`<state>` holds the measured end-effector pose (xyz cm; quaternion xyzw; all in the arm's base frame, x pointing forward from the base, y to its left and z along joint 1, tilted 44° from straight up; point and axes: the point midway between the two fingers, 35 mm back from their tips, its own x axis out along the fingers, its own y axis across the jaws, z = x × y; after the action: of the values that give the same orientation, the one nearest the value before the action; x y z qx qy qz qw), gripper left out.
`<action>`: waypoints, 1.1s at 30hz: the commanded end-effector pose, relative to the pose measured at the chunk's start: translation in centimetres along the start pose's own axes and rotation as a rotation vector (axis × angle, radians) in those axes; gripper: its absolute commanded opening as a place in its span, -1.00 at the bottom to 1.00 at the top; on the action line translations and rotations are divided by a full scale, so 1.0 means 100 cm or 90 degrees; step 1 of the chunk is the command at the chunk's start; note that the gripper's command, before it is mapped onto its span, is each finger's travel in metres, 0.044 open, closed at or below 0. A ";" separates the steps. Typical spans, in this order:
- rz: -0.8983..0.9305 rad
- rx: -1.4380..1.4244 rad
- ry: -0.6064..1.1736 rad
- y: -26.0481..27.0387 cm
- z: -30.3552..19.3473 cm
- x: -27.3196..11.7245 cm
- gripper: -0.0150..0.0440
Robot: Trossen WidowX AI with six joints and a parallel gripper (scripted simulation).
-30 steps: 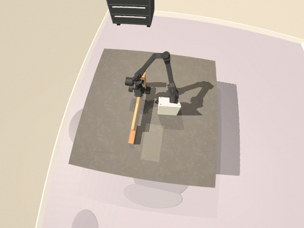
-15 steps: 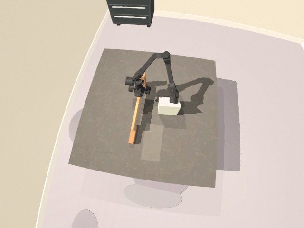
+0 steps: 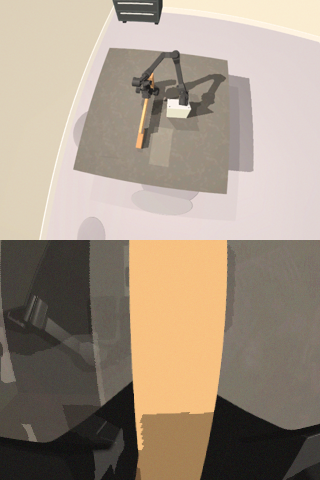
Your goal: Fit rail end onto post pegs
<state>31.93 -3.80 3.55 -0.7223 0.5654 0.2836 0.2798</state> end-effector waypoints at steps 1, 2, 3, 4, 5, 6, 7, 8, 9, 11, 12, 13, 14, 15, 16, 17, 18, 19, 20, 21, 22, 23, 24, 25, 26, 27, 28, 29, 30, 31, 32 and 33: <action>-0.001 -0.002 0.007 0.000 -0.003 -0.001 -0.49; -0.001 -0.002 0.007 0.000 -0.003 -0.001 -0.49; -0.001 -0.002 0.007 0.000 -0.003 0.000 -0.49; -0.001 -0.002 0.007 0.000 -0.003 0.000 -0.49; -0.001 -0.002 0.007 0.000 -0.004 0.000 -0.49; -0.001 -0.002 0.007 0.000 -0.004 0.000 -0.49; -0.001 -0.002 0.007 0.000 -0.004 0.000 -0.49; -0.001 -0.002 0.007 0.000 -0.004 0.000 -0.49; -0.001 -0.002 0.007 0.000 -0.005 0.000 -0.49; -0.001 -0.002 0.007 0.000 -0.005 0.000 -0.49; -0.001 -0.002 0.007 0.000 -0.006 0.000 -0.49; -0.001 -0.002 0.007 0.000 -0.006 0.001 -0.49; -0.001 -0.002 0.007 0.000 -0.006 0.001 -0.49; -0.001 -0.002 0.007 -0.001 -0.007 0.001 -0.49; -0.001 -0.002 0.007 -0.001 -0.007 0.001 -0.49; -0.001 -0.002 0.007 -0.001 -0.007 0.001 -0.49; -0.001 -0.002 0.007 -0.001 -0.008 0.001 -0.49; -0.001 -0.002 0.007 -0.001 -0.008 0.000 -0.49; -0.001 -0.002 0.007 -0.001 -0.008 0.000 -0.49; -0.001 -0.002 0.007 -0.001 -0.009 0.000 -0.49; -0.001 -0.002 0.007 -0.001 -0.009 0.000 -0.49; -0.001 -0.002 0.007 -0.001 -0.009 0.000 -0.49; -0.001 -0.002 0.008 -0.001 -0.009 0.000 -0.49; -0.001 -0.002 0.008 -0.001 -0.010 0.000 -0.49; 0.000 0.000 0.003 0.000 -0.007 0.001 -0.40; 0.000 0.000 0.003 0.000 -0.007 0.001 -0.31; 0.000 0.000 0.003 0.000 -0.007 0.001 -0.22; 0.000 0.000 0.003 0.000 -0.007 0.001 -0.14; 0.000 0.000 0.003 0.000 -0.007 0.001 -0.05; 0.000 0.000 0.003 0.000 -0.007 0.001 0.04; 0.000 0.000 0.003 0.000 -0.007 0.001 0.13; 0.000 0.000 0.003 0.000 -0.007 0.001 0.22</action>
<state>32.02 -4.37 4.00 -0.7231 0.5660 0.2814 0.2787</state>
